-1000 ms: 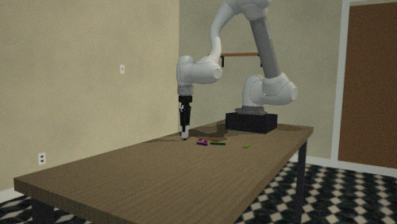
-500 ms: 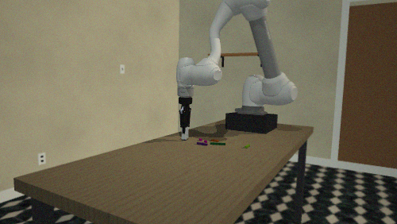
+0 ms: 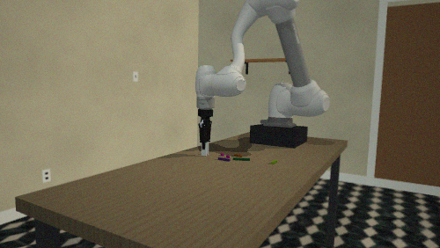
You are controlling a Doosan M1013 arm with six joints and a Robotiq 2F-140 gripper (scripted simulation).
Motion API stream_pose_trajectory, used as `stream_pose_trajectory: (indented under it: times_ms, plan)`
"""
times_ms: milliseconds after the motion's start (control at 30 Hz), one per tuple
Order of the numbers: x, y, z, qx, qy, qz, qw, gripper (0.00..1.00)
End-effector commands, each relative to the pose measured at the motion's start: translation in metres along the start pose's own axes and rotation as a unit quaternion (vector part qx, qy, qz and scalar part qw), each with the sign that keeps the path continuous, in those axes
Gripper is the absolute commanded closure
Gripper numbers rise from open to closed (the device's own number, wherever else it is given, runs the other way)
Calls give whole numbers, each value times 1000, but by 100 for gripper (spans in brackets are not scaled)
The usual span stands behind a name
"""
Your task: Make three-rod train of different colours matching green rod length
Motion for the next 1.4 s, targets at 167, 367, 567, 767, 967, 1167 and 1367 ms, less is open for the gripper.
stream_pose_trajectory:
  times_ms: [167,367,567,767,967,1167,1367]
  plan:
    - [0,0,0,0,0,0,1000,85]
    - [0,0,0,0,0,0,1000,85]
    - [0,0,0,0,0,0,1000,85]
    - [0,0,0,0,0,0,1000,85]
    - [0,0,0,0,0,0,1000,85]
    - [0,0,0,0,0,0,1000,97]
    - [0,0,0,0,0,0,1000,97]
Point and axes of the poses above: the point where the finger pads meet when closed, its own x axis out along the fingers, its own z axis across the jaws, y = z × x, the point moved 3 cm from there along -x, back along the fingers, and after that the axes turned 11 degrees about x, right-handed, at the moved point
